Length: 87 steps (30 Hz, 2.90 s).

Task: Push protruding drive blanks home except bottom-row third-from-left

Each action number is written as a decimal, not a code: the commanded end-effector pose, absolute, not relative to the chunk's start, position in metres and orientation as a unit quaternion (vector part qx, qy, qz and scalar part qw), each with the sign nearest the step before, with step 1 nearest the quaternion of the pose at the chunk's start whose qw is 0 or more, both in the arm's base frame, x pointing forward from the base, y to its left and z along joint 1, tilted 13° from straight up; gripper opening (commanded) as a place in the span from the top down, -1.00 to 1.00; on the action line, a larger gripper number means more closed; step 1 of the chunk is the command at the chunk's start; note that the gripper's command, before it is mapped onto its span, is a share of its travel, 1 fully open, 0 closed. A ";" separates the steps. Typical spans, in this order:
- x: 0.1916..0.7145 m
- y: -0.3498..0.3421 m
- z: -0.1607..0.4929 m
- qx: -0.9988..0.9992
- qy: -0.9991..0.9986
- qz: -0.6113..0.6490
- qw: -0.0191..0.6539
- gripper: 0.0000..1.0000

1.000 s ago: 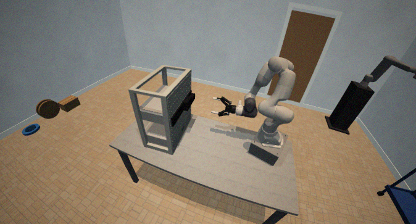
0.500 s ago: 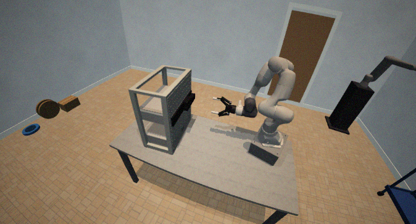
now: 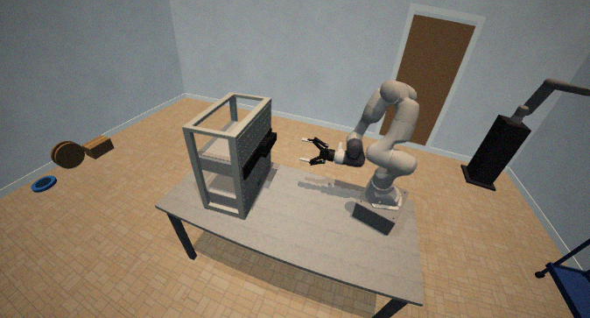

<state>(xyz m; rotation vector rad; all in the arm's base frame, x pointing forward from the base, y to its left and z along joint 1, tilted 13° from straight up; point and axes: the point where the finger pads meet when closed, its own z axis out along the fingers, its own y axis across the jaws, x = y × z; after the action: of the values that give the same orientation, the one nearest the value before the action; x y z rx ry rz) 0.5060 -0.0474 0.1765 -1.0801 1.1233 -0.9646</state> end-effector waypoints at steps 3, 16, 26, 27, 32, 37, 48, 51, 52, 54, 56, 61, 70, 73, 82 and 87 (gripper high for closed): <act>0.506 -0.047 0.177 -0.468 0.486 -0.416 0.610 -1.00; 0.506 -0.047 0.177 -0.468 0.486 -0.416 0.610 -1.00; 0.516 -0.041 0.178 -0.469 0.486 -0.415 0.609 -1.00; 0.518 -0.039 0.179 -0.469 0.486 -0.415 0.609 -1.00; 0.531 -0.030 0.180 -0.469 0.486 -0.415 0.609 -1.00; 0.547 -0.018 0.183 -0.469 0.486 -0.415 0.609 -1.00; 0.601 0.019 0.191 -0.469 0.486 -0.415 0.609 -1.00; 0.606 0.023 0.192 -0.469 0.486 -0.415 0.609 -1.00; 0.610 0.026 0.193 -0.469 0.486 -0.415 0.609 -1.00; 0.618 0.031 0.194 -0.469 0.486 -0.415 0.609 -1.00; 0.624 0.036 0.195 -0.469 0.486 -0.415 0.609 -1.00; 0.635 0.043 0.196 -0.469 0.486 -0.415 0.609 -1.00; 0.638 0.046 0.197 -0.469 0.486 -0.415 0.609 -1.00; 0.638 0.046 0.197 -0.469 0.486 -0.415 0.609 -1.00; 0.638 0.046 0.197 -0.469 0.486 -0.415 0.609 -1.00; 0.638 0.046 0.197 -0.469 0.486 -0.415 0.609 -1.00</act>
<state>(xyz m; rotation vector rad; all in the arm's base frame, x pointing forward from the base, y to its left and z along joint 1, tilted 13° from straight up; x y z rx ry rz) 0.6376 0.0470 0.1979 -1.0788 1.1209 -0.9547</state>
